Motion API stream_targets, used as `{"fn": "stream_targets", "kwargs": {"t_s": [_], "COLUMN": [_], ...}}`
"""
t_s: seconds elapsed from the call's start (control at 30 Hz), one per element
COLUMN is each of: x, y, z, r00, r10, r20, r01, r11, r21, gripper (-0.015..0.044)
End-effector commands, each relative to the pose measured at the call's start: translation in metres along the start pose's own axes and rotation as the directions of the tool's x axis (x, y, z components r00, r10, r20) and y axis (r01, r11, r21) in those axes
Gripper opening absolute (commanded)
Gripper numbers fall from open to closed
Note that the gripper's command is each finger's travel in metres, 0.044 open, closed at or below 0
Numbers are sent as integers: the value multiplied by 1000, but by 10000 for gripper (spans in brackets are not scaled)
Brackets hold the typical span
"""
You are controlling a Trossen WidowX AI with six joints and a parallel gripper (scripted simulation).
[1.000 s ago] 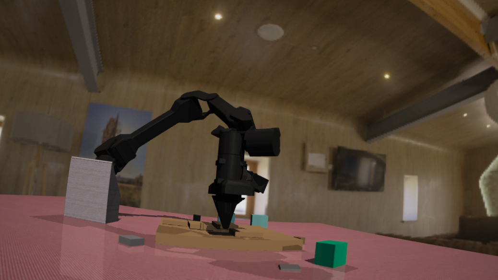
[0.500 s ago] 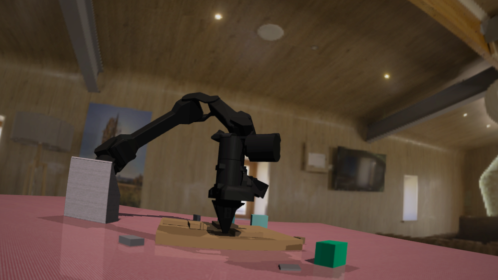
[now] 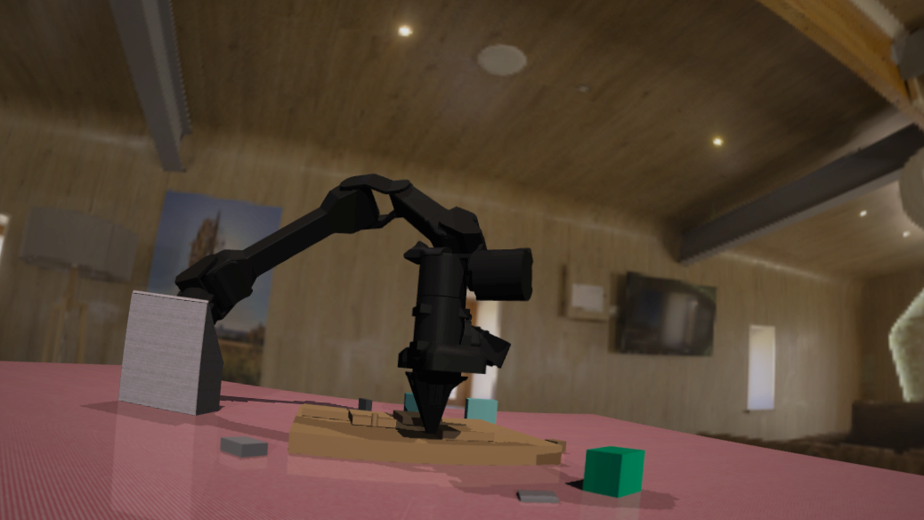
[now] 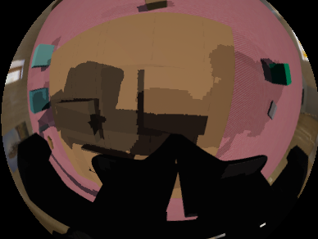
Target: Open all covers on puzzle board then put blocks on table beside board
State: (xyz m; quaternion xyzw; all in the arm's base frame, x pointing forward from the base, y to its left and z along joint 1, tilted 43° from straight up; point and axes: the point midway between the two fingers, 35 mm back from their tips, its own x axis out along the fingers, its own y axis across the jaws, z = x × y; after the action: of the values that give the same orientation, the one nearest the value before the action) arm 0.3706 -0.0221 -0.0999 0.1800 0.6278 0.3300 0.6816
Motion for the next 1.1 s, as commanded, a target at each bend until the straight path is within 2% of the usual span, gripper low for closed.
{"fn": "stream_targets", "kwargs": {"t_s": [0.0,1.07], "x": [2,2], "y": [0,-1], "z": [4,37], "r00": [1000,1000], "r10": [3,3], "r20": [-2,-1], "r01": [-3,-3], "r11": [1000,1000], "r21": [2,1], "gripper": [0,0]}}
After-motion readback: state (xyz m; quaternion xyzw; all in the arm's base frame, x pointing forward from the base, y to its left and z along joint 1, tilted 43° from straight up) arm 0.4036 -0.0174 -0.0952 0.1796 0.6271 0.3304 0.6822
